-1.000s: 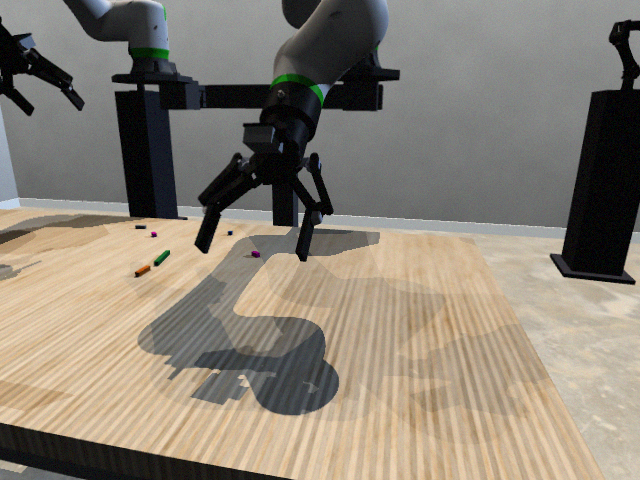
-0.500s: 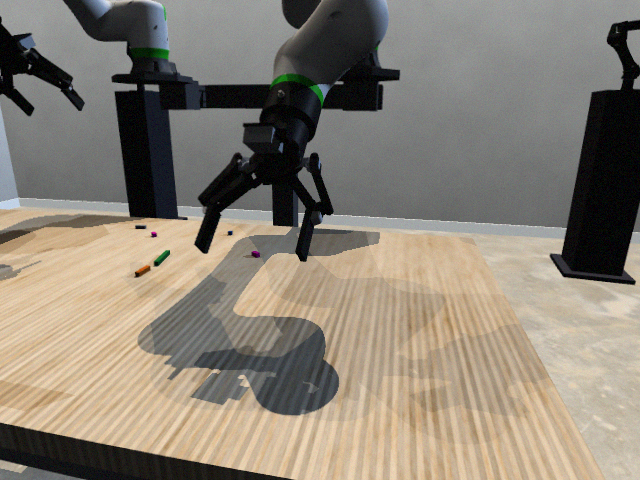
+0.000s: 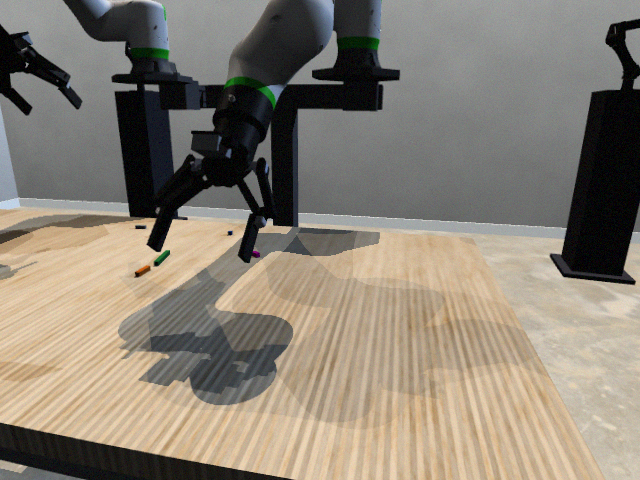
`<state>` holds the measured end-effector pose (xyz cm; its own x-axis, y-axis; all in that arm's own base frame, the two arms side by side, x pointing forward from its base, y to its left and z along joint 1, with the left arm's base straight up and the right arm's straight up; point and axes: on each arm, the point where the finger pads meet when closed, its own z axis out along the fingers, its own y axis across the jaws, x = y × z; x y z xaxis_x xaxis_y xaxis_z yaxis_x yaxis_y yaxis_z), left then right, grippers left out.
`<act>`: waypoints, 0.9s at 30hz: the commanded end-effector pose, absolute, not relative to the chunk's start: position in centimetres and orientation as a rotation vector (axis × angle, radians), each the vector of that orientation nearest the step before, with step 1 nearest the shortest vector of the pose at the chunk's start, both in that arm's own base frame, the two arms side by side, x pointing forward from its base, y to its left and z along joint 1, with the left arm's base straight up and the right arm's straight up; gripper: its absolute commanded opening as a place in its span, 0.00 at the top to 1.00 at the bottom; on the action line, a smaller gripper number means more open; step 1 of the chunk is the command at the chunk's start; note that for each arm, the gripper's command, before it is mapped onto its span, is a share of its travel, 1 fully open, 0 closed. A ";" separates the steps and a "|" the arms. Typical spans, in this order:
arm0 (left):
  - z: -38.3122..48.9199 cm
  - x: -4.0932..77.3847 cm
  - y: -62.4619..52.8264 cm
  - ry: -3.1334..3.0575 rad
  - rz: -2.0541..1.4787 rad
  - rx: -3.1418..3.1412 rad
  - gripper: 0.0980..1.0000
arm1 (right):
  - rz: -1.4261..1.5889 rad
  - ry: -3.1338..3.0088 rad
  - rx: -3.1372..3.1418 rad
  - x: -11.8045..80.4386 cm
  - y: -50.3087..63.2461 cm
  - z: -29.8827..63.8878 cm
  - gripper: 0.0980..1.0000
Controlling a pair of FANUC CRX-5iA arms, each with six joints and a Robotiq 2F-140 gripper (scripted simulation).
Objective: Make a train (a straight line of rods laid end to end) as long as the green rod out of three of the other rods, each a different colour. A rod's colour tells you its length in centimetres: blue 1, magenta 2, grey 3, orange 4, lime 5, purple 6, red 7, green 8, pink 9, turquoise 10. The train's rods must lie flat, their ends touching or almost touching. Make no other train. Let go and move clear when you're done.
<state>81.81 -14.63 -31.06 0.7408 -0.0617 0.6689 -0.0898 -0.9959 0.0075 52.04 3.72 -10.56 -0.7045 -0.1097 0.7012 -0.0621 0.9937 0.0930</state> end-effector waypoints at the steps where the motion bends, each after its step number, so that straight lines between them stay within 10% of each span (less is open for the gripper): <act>1: -32.0 79.7 -21.2 -0.077 0.994 2.918 0.00 | -0.098 -2.364 0.136 52.3 3.0 -10.1 0.00; 27: -36.2 59.7 -47.1 0.008 0.526 3.015 0.00 | -0.390 -2.499 0.462 52.9 -11.4 -3.1 0.00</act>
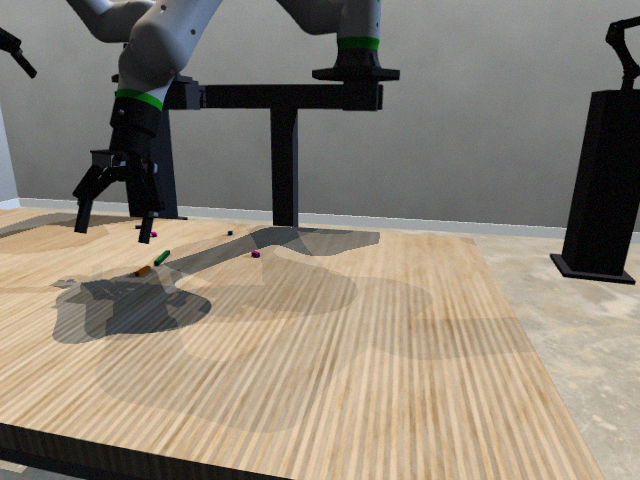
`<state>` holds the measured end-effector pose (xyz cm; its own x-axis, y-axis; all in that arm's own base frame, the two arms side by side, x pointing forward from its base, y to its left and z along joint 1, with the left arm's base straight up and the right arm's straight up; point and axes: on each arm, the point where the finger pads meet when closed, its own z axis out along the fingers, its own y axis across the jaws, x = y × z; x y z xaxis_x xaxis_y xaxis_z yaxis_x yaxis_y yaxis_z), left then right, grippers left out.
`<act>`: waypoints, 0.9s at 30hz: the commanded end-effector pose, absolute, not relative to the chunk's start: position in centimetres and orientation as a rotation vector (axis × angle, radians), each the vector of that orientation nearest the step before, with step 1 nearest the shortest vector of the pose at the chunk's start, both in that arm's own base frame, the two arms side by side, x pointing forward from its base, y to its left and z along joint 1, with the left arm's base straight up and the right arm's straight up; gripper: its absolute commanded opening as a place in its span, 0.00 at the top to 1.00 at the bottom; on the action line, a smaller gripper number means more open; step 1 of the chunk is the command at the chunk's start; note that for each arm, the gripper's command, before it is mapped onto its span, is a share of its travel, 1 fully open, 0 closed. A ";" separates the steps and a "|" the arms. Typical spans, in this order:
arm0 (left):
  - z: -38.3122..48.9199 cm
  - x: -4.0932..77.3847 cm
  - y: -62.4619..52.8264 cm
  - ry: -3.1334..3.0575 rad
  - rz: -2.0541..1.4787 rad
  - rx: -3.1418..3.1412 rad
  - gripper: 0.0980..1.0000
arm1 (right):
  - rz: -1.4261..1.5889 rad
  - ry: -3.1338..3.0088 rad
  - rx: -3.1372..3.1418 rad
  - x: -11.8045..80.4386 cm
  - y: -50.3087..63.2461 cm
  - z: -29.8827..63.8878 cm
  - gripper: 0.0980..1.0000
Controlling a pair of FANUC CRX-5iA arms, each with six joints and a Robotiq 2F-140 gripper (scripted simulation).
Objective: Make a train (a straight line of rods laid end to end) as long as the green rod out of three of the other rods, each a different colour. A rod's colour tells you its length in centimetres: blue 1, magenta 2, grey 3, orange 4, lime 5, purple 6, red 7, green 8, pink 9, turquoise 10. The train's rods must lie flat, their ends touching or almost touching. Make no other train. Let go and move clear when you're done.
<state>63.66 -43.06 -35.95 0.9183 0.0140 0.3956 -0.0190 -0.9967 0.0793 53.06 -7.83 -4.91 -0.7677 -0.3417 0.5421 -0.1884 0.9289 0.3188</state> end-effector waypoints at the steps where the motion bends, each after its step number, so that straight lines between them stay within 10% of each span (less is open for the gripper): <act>1: -36.4 58.8 -48.0 0.008 0.526 3.015 0.00 | -0.401 -2.506 0.480 52.9 -12.1 -2.8 0.00; 27: -37.2 29.5 -62.6 -0.014 0.036 3.131 0.00 | -0.560 -2.656 0.967 46.2 -29.8 6.0 0.00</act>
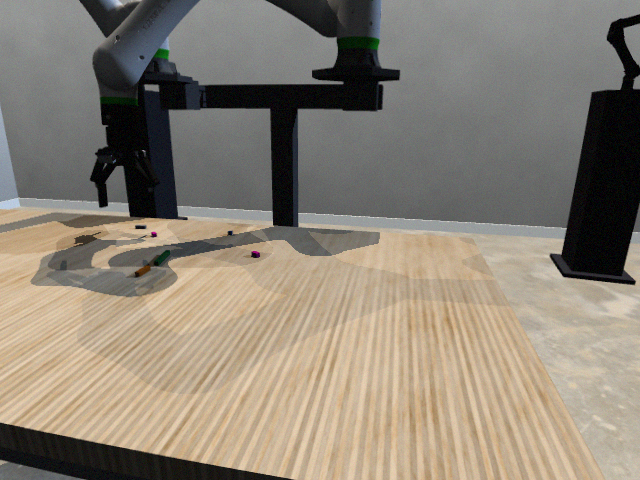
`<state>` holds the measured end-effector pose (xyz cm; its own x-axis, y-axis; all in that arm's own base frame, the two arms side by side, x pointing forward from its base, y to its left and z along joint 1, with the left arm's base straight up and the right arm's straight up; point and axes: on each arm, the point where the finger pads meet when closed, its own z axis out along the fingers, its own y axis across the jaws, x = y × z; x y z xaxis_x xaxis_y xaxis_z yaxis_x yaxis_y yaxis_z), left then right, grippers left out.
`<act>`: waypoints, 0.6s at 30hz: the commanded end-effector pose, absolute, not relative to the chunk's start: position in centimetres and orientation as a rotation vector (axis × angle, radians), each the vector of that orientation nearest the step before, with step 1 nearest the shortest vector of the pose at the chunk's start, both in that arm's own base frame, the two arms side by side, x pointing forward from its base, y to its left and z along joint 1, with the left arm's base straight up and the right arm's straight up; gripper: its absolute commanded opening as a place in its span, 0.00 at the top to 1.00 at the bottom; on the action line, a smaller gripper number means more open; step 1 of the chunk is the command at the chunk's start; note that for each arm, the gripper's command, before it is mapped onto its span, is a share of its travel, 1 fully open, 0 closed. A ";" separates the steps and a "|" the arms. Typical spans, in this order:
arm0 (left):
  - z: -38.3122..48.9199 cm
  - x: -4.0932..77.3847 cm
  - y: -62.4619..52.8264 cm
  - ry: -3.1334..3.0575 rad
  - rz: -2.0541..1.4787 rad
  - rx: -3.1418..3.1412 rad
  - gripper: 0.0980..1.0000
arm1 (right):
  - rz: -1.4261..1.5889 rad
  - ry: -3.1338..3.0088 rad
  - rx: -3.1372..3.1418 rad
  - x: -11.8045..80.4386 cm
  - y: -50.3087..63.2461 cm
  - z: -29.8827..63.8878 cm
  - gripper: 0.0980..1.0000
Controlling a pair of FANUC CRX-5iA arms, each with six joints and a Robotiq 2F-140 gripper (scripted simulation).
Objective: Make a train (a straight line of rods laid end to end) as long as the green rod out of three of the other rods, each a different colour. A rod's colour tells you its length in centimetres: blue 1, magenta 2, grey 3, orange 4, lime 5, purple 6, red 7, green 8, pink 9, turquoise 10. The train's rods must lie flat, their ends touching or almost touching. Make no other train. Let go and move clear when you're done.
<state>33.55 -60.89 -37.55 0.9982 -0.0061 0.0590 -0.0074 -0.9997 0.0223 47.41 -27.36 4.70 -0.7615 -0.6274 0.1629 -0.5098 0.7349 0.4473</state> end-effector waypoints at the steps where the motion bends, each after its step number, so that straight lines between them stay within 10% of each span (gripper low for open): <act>1: -37.2 29.5 -62.6 -0.014 0.036 3.131 0.00 | -0.560 -2.656 0.967 46.2 -29.8 6.0 0.00; 18: -37.2 27.2 -63.2 -0.019 0.001 3.140 0.00 | -0.520 -2.696 1.323 37.7 -39.5 11.7 0.00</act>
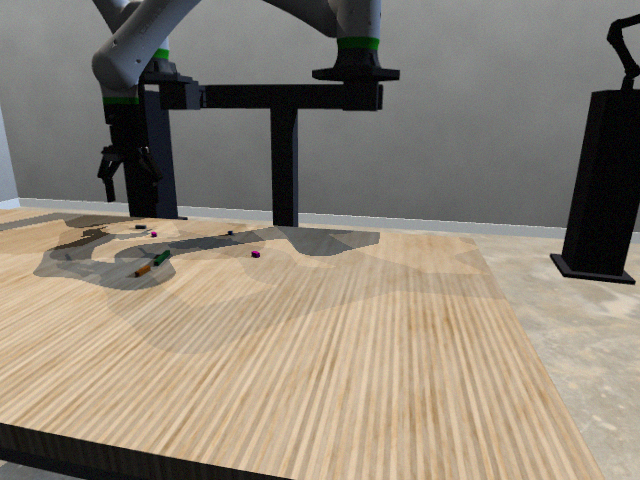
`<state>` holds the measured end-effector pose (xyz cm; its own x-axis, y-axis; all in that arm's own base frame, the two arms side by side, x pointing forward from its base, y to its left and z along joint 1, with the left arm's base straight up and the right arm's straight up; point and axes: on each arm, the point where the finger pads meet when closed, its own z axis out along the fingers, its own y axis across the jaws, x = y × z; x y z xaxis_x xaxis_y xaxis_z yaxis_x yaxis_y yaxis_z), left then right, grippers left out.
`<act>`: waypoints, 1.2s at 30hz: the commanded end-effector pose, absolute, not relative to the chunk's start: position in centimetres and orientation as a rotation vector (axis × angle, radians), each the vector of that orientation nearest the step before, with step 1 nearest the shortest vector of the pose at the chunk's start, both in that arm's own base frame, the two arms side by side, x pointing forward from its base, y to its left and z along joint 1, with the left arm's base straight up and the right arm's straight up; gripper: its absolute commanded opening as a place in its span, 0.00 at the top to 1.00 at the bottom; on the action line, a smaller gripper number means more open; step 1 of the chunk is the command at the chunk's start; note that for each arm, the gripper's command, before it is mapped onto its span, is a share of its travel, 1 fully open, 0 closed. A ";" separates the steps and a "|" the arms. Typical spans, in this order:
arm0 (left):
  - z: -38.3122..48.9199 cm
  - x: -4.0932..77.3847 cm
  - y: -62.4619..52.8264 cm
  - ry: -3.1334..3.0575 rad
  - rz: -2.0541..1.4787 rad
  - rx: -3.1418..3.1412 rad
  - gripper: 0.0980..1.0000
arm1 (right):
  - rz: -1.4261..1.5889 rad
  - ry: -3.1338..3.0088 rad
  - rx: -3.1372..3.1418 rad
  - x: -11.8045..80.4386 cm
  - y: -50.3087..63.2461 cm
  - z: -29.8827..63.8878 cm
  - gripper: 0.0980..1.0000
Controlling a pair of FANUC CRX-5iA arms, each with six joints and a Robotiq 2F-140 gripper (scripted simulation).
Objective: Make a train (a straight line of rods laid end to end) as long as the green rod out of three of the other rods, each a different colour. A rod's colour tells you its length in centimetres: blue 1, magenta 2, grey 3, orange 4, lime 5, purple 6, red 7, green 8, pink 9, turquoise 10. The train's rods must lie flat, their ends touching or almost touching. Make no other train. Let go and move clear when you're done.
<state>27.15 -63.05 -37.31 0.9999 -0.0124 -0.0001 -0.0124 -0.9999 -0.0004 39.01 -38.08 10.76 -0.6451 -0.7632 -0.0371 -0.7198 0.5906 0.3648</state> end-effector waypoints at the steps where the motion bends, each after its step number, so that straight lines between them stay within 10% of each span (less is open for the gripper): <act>1: -37.2 27.2 -63.2 0.019 -0.001 -3.143 0.00 | -0.508 -2.696 1.363 36.6 -40.5 12.3 0.00; 36: -37.2 27.2 -63.2 0.019 -0.001 -3.143 0.00 | -0.163 -2.470 2.009 12.7 -50.4 22.8 0.00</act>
<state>27.15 -63.05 -37.31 0.9999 -0.0124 -0.0001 -0.0124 -0.9999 -0.0004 15.35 -49.83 21.63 -0.2533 -0.9607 -0.1134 -0.9662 0.2453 0.0798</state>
